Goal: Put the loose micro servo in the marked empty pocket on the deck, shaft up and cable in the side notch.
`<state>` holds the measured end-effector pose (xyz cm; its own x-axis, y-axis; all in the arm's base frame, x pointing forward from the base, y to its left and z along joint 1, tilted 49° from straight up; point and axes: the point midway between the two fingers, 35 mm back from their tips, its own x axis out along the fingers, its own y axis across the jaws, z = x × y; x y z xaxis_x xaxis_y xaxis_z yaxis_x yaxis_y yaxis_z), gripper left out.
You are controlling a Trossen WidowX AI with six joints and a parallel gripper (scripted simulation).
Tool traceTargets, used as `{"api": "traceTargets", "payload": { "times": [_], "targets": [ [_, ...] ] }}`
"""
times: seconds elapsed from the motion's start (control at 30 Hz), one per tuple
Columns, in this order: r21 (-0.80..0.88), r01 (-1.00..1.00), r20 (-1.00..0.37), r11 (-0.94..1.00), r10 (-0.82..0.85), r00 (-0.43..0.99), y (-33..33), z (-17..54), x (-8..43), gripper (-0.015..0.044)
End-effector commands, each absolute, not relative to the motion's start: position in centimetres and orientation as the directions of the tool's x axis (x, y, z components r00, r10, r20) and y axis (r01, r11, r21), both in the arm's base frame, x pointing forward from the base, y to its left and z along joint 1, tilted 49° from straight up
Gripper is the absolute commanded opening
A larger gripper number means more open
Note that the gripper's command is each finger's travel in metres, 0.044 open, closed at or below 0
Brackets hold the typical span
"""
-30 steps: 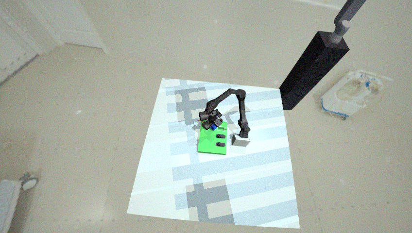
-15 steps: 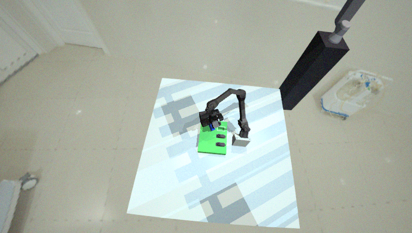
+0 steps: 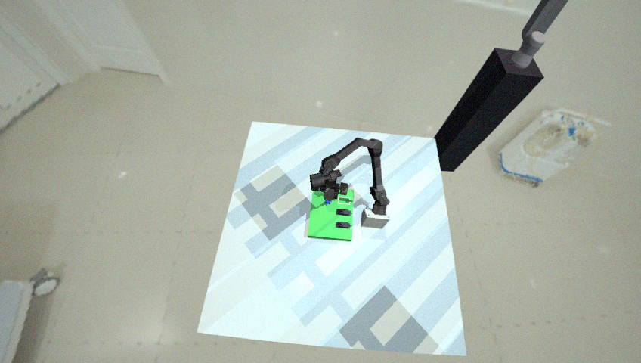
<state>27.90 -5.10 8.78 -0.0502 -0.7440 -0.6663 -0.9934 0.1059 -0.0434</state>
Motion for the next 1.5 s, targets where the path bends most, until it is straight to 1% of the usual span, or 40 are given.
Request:
{"api": "traceTargets", "payload": {
  "times": [0.0, 0.37, 0.8, 1.07, 1.33, 1.47],
  "targets": [
    [-0.131, -0.975, -0.663, 0.178, -0.747, -0.047, -5.09, 8.89, 27.93, 0.0],
    [-0.395, -0.825, -0.663, 0.403, -0.747, -0.047, -5.09, 8.89, 27.93, 0.0],
    [-0.633, -0.498, -0.663, 0.593, -0.747, -0.047, -5.09, 8.89, 27.93, 0.0],
    [-0.718, -0.242, -0.663, 0.653, -0.747, -0.047, -5.09, 8.89, 27.93, 0.0],
    [-0.748, 0.027, -0.663, 0.663, -0.747, -0.047, -5.09, 8.89, 27.93, 0.0],
    [-0.748, 0.05, -0.663, 0.661, -0.747, -0.047, -5.09, 8.89, 27.93, 0.0]
  ]
}}
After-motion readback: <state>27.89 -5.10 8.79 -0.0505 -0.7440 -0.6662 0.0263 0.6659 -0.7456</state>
